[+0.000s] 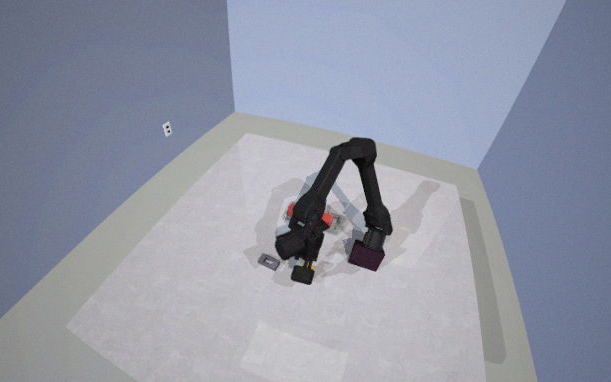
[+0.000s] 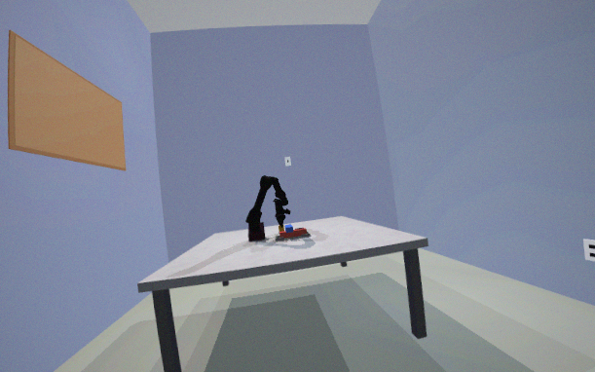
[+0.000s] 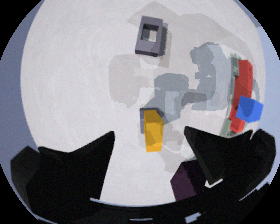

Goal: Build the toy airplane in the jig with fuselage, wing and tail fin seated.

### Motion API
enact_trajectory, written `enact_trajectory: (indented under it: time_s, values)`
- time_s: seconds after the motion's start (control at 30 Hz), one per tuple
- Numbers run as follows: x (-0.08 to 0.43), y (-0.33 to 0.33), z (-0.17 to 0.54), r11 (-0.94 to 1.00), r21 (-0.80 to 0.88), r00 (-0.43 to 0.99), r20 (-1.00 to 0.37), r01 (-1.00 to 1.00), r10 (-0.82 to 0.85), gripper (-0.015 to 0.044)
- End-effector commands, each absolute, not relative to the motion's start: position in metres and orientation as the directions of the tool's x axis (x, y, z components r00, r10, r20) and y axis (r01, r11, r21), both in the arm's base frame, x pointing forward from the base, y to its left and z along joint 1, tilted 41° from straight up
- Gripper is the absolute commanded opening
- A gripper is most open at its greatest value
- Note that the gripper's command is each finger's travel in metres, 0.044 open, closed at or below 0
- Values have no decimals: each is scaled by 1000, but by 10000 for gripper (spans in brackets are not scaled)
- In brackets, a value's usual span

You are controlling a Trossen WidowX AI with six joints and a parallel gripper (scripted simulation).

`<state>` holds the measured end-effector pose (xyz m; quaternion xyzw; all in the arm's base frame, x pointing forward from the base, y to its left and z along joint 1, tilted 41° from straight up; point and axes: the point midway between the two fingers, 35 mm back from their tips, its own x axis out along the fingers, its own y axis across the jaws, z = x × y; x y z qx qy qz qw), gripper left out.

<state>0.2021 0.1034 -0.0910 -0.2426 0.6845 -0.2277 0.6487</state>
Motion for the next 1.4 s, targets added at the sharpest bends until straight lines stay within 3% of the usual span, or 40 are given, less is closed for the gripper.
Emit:
enact_trajectory:
  time_s: [0.0,0.47,0.97,1.2,1.37]
  values:
    - [201,96,-97,774,-631,-42,-773,-41,-633,440]
    - [199,83,-111,773,-632,-42,-772,-41,-634,440]
    - [199,83,-111,773,-632,-42,-772,-41,-634,46]
    - [199,83,-111,773,-632,-42,-772,-41,-634,0]
    - [203,89,-108,778,-627,-16,-778,-37,-628,0]
